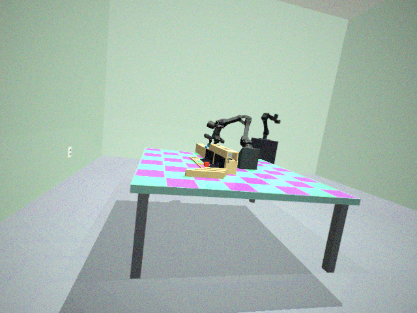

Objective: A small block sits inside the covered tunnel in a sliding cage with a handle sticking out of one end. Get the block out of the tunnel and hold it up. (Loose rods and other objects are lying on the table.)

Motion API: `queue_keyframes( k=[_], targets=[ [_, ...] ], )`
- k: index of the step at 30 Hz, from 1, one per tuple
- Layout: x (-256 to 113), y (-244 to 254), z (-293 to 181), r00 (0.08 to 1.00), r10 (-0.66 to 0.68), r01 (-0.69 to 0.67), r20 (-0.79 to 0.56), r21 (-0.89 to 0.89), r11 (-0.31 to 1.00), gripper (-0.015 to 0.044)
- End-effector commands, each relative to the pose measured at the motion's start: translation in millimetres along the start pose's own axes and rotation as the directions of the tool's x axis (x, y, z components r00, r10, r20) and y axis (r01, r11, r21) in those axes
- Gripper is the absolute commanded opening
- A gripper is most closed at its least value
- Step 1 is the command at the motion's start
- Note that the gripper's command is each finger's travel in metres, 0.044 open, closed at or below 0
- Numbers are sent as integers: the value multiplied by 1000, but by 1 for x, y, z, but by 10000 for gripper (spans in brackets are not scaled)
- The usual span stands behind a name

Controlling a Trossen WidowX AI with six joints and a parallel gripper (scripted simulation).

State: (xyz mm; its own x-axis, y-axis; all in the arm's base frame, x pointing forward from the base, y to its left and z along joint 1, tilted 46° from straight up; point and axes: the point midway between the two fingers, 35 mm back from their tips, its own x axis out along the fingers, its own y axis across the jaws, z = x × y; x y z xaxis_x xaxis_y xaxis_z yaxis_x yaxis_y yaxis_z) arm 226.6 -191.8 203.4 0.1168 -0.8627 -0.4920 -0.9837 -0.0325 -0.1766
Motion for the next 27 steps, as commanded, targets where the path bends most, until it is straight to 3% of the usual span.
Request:
queue_keyframes(
  k=[1,14,15,27],
  targets=[
    [1,0,24,999,-14,15,46,-26,1000,0],
    [1,0,25,999,-14,15,47,-26,1000,0],
    [0,0,1,1000,3,-3,-18,16,1000,26],
    [-17,-4,-4,1000,-6,6,14,-3,1000,341]
  ],
)
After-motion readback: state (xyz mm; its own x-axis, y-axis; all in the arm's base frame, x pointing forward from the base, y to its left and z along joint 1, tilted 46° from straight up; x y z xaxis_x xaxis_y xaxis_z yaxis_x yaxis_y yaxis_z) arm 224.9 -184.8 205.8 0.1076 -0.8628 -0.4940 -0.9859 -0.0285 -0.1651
